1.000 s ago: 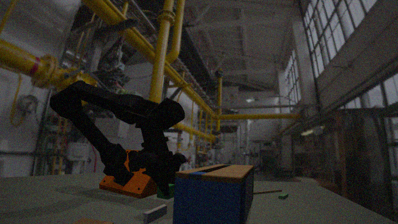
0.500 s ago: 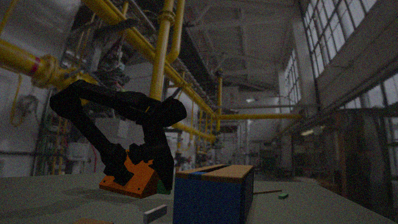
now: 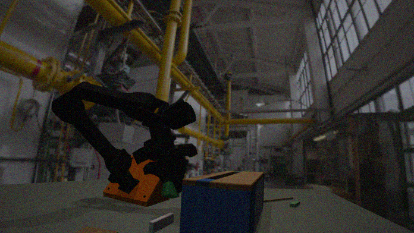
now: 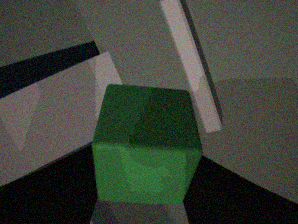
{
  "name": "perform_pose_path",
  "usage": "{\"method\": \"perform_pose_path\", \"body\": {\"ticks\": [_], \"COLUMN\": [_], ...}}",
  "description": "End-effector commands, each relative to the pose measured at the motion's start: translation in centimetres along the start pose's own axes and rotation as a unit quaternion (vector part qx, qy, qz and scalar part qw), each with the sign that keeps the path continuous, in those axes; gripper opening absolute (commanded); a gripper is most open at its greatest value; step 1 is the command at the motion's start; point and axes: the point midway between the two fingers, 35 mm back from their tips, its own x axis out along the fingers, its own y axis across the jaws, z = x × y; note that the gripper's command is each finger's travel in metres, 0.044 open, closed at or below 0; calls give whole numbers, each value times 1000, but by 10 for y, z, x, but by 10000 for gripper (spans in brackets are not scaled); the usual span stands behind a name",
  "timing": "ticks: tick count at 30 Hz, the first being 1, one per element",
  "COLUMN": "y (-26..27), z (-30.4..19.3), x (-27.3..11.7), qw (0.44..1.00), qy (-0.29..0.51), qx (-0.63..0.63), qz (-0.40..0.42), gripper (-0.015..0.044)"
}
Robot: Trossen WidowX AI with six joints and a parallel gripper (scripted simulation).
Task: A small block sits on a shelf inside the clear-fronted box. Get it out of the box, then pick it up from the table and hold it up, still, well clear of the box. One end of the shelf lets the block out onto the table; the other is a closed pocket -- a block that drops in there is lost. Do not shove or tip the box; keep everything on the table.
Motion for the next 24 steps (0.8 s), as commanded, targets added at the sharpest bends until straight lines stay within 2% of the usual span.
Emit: {"method": "perform_pose_path", "body": {"ticks": [1,12,24], "y": [2,-2,-5], "z": [-1,-4,-6], "x": [-5,-13,-23], "qw": [996,950,841], "qy": [-2,-9,-16], "qx": [-84,-311,-540], "qz": [3,-2,-10], "gripper": [0,0,0]}}
